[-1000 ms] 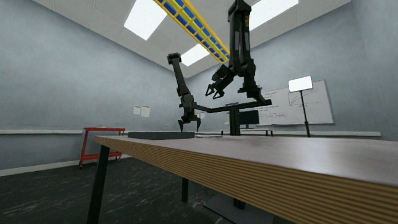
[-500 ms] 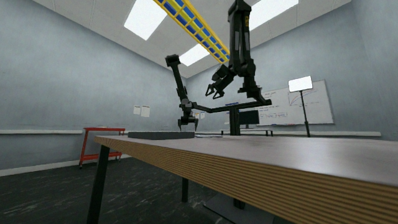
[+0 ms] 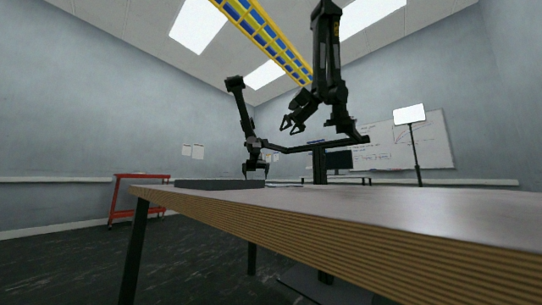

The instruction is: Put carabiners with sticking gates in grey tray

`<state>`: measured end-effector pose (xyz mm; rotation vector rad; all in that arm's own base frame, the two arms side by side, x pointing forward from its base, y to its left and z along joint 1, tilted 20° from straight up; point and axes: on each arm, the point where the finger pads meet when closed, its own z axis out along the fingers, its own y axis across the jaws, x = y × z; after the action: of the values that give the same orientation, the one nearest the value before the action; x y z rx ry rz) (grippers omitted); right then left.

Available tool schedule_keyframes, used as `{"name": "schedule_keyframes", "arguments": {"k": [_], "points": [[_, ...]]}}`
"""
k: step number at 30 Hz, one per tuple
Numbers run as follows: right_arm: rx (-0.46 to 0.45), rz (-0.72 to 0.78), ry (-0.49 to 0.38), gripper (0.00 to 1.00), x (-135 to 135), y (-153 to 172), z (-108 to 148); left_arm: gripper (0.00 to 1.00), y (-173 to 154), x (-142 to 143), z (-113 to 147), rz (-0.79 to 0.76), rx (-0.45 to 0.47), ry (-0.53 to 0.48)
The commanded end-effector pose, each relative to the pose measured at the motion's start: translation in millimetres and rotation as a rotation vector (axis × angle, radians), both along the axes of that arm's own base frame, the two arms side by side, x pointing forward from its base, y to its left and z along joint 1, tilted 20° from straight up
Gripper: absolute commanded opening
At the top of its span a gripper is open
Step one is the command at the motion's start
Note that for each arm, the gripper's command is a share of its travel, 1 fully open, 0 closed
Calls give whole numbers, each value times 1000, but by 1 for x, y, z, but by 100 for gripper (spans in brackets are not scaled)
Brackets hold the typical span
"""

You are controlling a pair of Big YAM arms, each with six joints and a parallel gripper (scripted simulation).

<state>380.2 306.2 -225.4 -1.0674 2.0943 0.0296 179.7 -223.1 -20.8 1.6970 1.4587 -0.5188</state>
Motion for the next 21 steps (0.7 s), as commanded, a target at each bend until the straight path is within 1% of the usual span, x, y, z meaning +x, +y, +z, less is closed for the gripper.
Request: {"name": "schedule_keyframes", "arguments": {"k": [1,6,7,12,13,16,21], "points": [[17,16,-27,100,4,9,9,100,-1,0,1,-7,-2,-8],[9,15,-20,100,3,7,7,100,-1,0,1,-7,-2,-8],[25,27,-31,89,5,20,17,100,-1,0,1,-7,-2,-8],[32,-29,58,32,3,33,13,100,-1,0,1,-7,-2,-8],[27,-51,87,30,4,38,12,100,-1,0,1,-7,-2,-8],[-7,-140,186,30,7,53,11,100,-1,0,1,-7,-2,-8],[-85,-276,287,30,10,59,12,100,-1,0,1,-7,-2,-8]]}}
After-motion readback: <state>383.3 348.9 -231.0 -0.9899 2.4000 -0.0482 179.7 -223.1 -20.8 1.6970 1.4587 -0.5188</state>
